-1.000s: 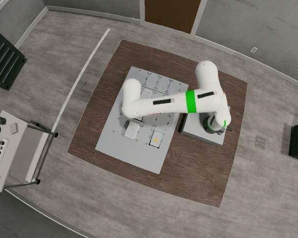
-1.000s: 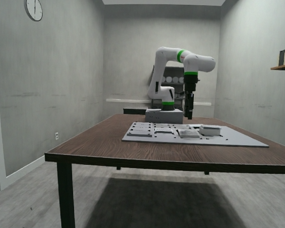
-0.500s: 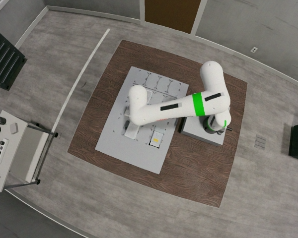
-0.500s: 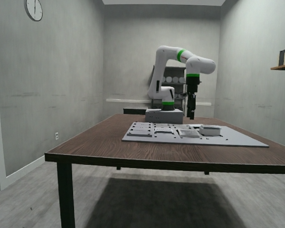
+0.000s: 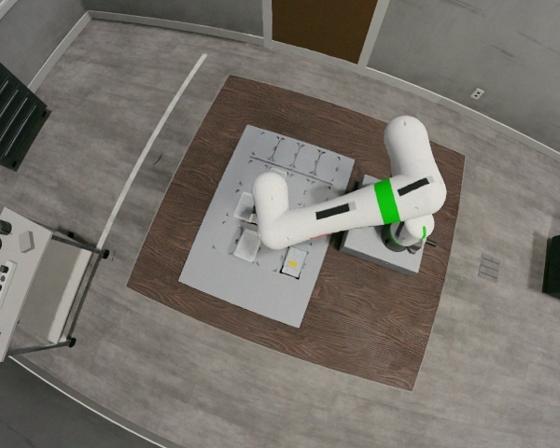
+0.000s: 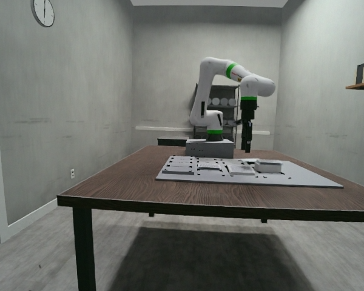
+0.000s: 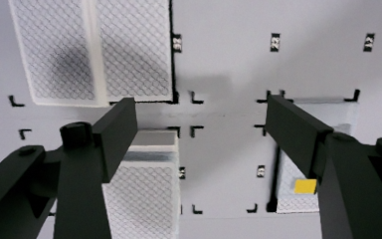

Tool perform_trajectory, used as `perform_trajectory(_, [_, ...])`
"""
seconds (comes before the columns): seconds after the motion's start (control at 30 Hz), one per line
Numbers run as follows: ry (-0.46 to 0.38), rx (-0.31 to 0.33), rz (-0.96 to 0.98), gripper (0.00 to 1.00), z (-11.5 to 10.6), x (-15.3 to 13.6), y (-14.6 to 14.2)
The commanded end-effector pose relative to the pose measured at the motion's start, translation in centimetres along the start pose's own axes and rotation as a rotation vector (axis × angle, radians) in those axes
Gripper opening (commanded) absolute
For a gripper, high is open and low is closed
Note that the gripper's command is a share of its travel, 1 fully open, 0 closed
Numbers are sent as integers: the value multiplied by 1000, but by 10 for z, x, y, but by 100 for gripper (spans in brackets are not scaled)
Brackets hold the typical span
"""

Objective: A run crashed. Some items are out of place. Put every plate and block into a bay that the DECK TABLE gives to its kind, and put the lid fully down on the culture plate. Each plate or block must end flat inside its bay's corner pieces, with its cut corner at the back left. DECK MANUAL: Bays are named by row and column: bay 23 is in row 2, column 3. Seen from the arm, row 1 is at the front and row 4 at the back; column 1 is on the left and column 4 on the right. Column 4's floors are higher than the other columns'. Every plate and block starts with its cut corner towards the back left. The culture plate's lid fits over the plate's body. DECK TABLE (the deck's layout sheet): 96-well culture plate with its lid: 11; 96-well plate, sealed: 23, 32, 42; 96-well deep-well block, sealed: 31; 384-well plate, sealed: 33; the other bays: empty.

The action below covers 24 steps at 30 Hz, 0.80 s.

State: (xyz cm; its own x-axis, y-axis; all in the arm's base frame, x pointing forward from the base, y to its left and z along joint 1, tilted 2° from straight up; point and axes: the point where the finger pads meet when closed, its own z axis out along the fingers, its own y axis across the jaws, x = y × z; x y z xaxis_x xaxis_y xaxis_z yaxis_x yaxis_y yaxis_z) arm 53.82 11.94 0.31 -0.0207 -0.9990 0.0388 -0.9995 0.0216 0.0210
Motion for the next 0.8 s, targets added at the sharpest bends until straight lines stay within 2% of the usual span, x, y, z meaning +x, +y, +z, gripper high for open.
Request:
perform_trajectory(0.0, [0,3,0,70,1,-9,15])
perform_trajectory(0.77, [0,3,0,70,12,-48,84])
